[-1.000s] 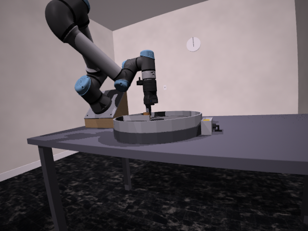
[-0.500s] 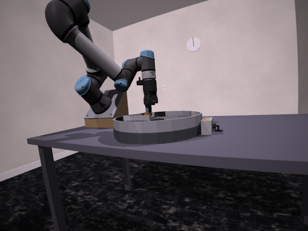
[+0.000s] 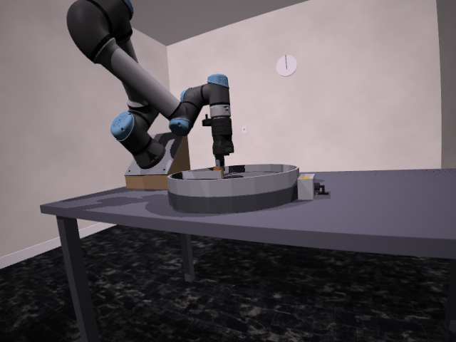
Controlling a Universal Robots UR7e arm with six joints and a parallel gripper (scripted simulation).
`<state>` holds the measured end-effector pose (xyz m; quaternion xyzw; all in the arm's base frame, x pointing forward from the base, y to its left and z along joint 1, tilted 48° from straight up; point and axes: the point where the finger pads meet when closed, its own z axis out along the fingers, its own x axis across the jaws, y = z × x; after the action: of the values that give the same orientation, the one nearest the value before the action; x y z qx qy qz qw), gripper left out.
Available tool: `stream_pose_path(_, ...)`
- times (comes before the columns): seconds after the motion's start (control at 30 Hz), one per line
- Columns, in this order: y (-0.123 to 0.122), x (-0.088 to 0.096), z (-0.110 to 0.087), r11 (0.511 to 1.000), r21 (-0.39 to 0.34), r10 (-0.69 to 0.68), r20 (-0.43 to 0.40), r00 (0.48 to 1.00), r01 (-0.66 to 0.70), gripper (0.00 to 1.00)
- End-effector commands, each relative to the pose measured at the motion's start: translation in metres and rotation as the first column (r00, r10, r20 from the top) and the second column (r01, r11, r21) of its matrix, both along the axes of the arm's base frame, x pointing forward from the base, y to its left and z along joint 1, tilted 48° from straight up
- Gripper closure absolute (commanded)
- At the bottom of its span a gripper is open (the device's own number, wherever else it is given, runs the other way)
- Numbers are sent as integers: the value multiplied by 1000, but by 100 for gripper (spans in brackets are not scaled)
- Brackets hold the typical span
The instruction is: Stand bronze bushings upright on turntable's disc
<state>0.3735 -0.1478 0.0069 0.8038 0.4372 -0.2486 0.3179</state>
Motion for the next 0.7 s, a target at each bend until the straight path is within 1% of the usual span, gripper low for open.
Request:
stream_pose_path(0.0,0,-2,-2,1000,2,0,-5,1000,0,62)
stream_pose_path(0.27,1,-1,0,1000,1,1,-3,1000,-1,62)
stream_pose_path(0.5,17,4,16,1000,0,2,3,1000,-2,62)
stream_pose_path(0.57,17,4,16,1000,0,2,3,1000,-2,62)
stream_pose_path(0.67,26,5,24,1000,0,2,3,1000,-2,62)
